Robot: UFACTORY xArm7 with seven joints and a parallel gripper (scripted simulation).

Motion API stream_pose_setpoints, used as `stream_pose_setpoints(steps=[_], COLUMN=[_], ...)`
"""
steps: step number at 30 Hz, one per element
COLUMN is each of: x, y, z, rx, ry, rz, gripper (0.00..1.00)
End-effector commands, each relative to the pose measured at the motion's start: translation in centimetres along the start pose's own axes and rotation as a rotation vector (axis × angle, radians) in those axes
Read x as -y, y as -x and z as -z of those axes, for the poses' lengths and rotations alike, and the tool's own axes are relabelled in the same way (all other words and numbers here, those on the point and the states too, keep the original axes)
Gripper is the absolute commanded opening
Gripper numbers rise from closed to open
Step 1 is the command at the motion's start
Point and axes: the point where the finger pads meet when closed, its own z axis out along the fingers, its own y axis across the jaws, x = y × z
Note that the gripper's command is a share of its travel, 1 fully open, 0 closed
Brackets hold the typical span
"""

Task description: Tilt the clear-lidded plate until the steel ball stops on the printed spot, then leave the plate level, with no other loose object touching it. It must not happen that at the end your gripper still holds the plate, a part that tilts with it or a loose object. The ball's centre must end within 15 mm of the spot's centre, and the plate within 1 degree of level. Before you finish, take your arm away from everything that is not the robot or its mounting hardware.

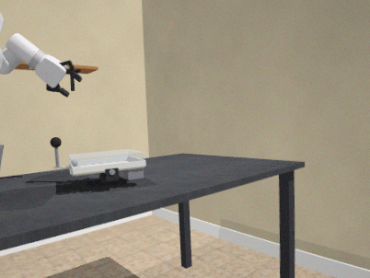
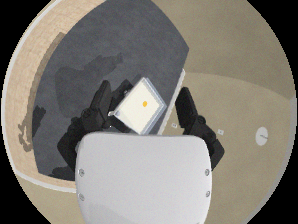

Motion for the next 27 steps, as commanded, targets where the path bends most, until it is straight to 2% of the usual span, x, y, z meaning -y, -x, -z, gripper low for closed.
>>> stream_pose_setpoints(steps=[1,8,13,15,17,24,27], x=[0.2,1.0,2.0,2.0,3.2,5.2,6.3], y=[2.4,5.4,8.1,8.1,10.5,13.8,15.5], z=[-1.5,-2.8,-3.7,-3.7,-4.2,-4.3,-4.1], rx=[0.092,0.200,0.294,0.294,0.379,0.493,0.551], ry=[-0.057,-0.140,-0.221,-0.221,-0.301,-0.424,-0.494], rz=[-0.025,-0.046,-0.066,-0.066,-0.085,-0.113,-0.130], gripper=[1.00,1.00,1.00,1.00,1.00,1.00,1.00])
